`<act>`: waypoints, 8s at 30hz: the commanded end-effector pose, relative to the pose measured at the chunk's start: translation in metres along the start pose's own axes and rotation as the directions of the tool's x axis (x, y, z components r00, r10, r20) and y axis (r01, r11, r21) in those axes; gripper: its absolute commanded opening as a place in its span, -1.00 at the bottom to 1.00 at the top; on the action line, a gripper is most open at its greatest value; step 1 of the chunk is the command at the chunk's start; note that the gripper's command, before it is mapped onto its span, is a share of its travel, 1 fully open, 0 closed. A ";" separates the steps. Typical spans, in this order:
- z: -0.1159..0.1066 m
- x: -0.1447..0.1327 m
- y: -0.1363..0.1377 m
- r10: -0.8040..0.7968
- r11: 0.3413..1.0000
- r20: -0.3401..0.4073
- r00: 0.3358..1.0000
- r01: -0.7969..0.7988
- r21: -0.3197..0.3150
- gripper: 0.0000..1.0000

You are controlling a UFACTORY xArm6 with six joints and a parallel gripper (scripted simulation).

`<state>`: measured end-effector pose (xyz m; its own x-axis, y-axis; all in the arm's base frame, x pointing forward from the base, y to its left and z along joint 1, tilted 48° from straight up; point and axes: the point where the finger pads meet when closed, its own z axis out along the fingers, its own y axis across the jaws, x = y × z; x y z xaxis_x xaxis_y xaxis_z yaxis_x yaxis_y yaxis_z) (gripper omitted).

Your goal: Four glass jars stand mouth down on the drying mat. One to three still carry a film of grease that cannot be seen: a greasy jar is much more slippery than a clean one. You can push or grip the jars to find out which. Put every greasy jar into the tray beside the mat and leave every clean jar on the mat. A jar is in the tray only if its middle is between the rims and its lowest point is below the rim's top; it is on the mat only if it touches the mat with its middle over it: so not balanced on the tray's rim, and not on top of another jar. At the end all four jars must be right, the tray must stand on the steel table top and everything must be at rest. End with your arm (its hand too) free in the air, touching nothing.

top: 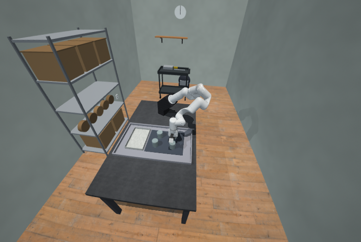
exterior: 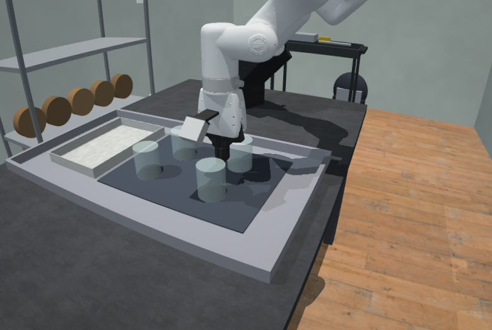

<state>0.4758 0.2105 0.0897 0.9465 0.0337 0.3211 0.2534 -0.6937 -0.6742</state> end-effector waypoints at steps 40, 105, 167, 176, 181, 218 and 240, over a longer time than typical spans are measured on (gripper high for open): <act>-0.001 0.006 0.000 -0.001 1.000 -0.003 1.000 0.001 -0.001 -1.00; -0.007 0.014 0.000 -0.001 1.000 -0.003 1.000 0.001 -0.001 -1.00; -0.001 -0.010 0.000 -0.001 1.000 -0.003 1.000 0.001 -0.001 -1.00; -0.001 -0.010 0.000 -0.001 1.000 -0.003 1.000 0.001 -0.001 -1.00; -0.001 -0.010 0.000 -0.001 1.000 -0.003 1.000 0.001 -0.001 -1.00; -0.062 -0.010 0.000 -0.001 1.000 -0.003 1.000 0.001 -0.001 -1.00; -0.077 -0.014 0.133 -0.001 1.000 -0.003 1.000 0.001 -0.001 -1.00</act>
<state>0.4711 0.0841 0.0683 0.9463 0.0320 0.3217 0.2521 -0.6960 -0.6724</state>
